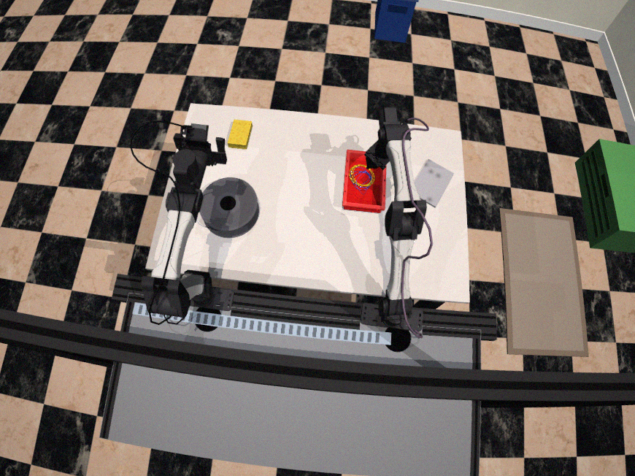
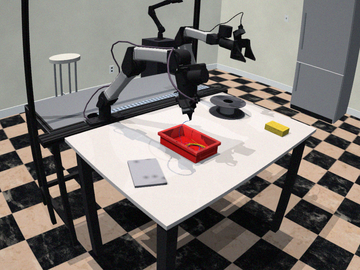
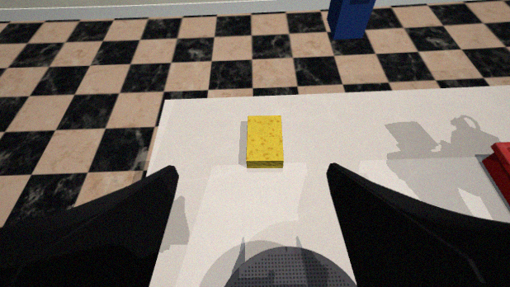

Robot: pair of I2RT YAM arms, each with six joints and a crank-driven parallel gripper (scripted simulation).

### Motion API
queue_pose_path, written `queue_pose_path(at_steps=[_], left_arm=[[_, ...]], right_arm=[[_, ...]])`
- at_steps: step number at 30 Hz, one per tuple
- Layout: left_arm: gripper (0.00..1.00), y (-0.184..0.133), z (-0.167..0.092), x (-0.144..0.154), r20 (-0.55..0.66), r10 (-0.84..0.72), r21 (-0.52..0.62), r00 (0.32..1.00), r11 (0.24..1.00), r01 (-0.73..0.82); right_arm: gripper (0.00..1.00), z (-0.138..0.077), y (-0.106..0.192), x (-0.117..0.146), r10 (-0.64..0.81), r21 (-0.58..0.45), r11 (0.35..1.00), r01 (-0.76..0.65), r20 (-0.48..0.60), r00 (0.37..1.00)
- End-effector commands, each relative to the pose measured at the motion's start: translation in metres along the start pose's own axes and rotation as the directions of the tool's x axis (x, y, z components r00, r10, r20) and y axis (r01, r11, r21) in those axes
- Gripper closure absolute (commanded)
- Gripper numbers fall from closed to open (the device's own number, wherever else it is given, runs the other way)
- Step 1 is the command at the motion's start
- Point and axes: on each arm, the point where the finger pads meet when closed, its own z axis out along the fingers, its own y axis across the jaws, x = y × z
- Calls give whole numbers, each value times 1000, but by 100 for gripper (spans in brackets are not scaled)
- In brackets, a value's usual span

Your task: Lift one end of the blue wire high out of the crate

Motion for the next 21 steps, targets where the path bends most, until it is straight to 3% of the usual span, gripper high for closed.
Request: queue_pose_path(at_steps=[1, 10, 21], left_arm=[[0, 1, 0, -17, 39, -8, -10, 999, 1000, 8], [0, 1, 0, -17, 39, -8, -10, 999, 1000, 8], [0, 1, 0, -17, 39, -8, -10, 999, 1000, 8]], right_arm=[[100, -9, -2, -6, 7, -28, 1000, -6, 23, 1000], [100, -22, 1, -6, 8, -67, 998, -5, 50, 999], [100, -54, 6, -8, 16, -162, 987, 3, 116, 993]])
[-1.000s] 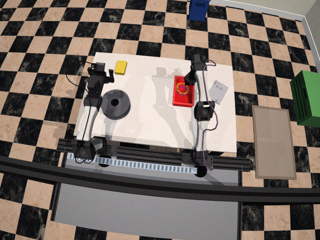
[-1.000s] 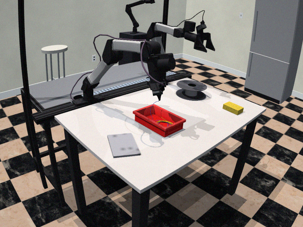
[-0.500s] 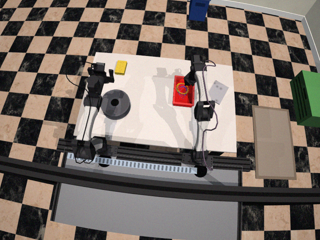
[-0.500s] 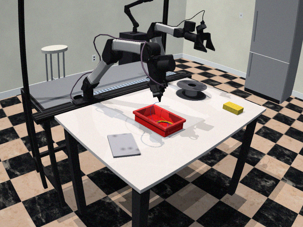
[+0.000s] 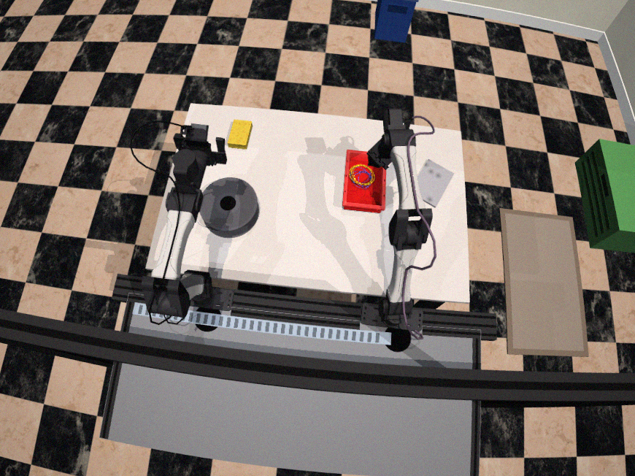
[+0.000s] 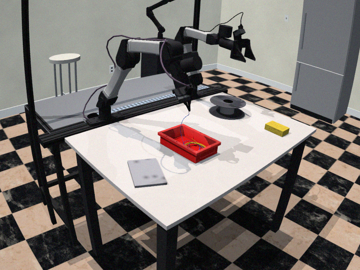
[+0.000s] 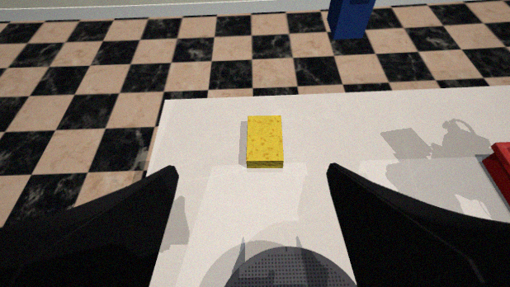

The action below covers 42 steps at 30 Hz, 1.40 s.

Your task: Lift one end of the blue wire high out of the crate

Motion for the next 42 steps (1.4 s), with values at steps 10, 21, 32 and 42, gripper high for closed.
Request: queue_pose_path(at_steps=[10, 21, 32, 42], left_arm=[[0, 1, 0, -17, 39, -8, -10, 999, 1000, 8], [0, 1, 0, -17, 39, -8, -10, 999, 1000, 8], [0, 1, 0, -17, 39, -8, -10, 999, 1000, 8], [0, 1, 0, -17, 39, -8, -10, 999, 1000, 8]], right_arm=[[100, -49, 13, -13, 17, -160, 987, 2, 117, 993], [100, -96, 25, -18, 39, -293, 956, 25, 210, 977], [100, -165, 43, -25, 95, -477, 875, 83, 337, 937], [100, -211, 55, -30, 146, -582, 802, 135, 410, 900]])
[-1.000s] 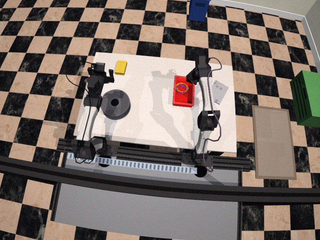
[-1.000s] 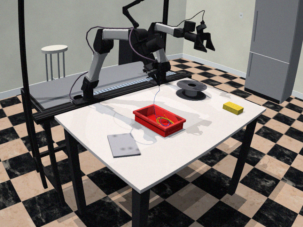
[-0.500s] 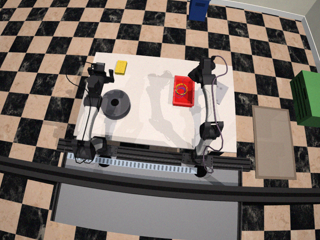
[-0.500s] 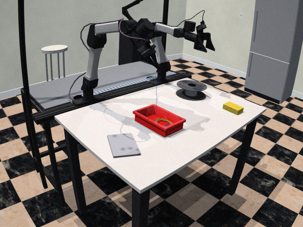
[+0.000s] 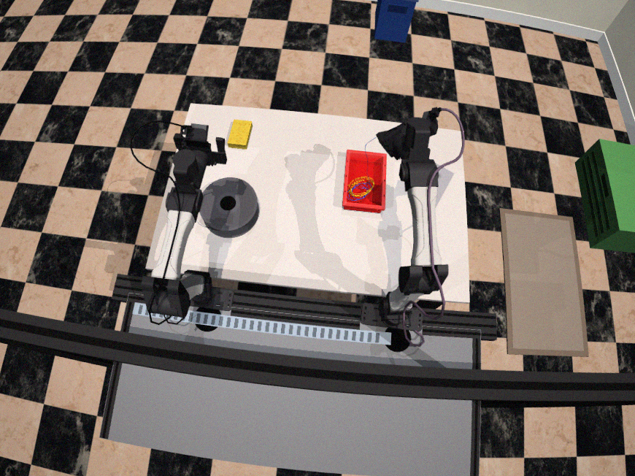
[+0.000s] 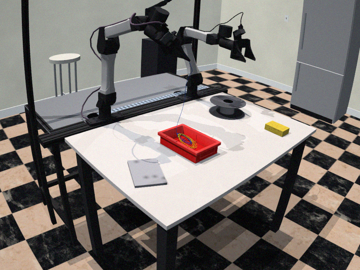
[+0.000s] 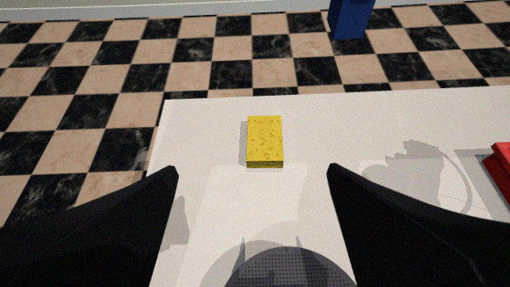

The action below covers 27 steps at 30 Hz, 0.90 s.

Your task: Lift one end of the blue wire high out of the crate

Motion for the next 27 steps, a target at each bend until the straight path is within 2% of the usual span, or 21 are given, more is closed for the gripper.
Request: queue_pose_path(at_steps=[1, 9, 27], left_arm=[[0, 1, 0, -17, 39, -8, -10, 999, 1000, 8], [0, 1, 0, -17, 39, -8, -10, 999, 1000, 8], [0, 1, 0, -17, 39, -8, -10, 999, 1000, 8]], right_arm=[[100, -13, 16, -15, 13, -81, 997, -8, 64, 998], [100, -34, 42, -31, 23, -189, 982, 4, 139, 990], [100, -60, 75, -51, 46, -316, 948, 28, 227, 973]])
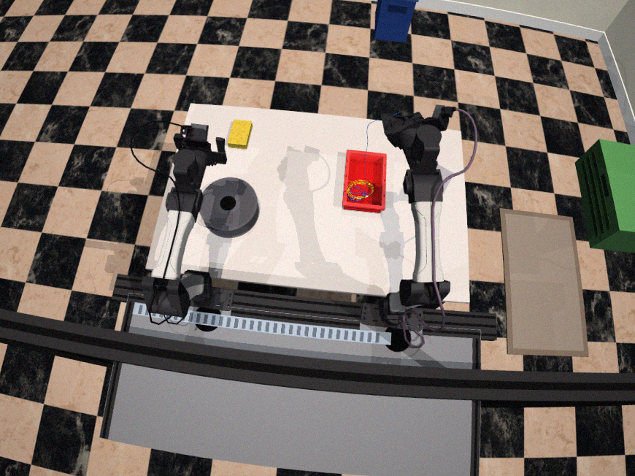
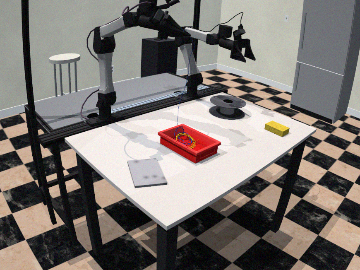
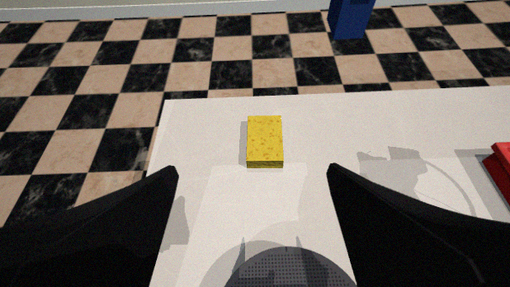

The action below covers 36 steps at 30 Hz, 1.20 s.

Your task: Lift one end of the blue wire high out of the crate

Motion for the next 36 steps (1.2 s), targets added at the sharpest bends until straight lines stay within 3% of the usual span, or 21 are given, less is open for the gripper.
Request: queue_pose_path(at_steps=[1, 36], left_arm=[[0, 1, 0, -17, 39, -8, -10, 999, 1000, 8], [0, 1, 0, -17, 39, -8, -10, 999, 1000, 8]], right_arm=[[100, -5, 5, -8, 5, -29, 1000, -4, 31, 1000], [100, -14, 19, -20, 7, -81, 997, -1, 66, 998]])
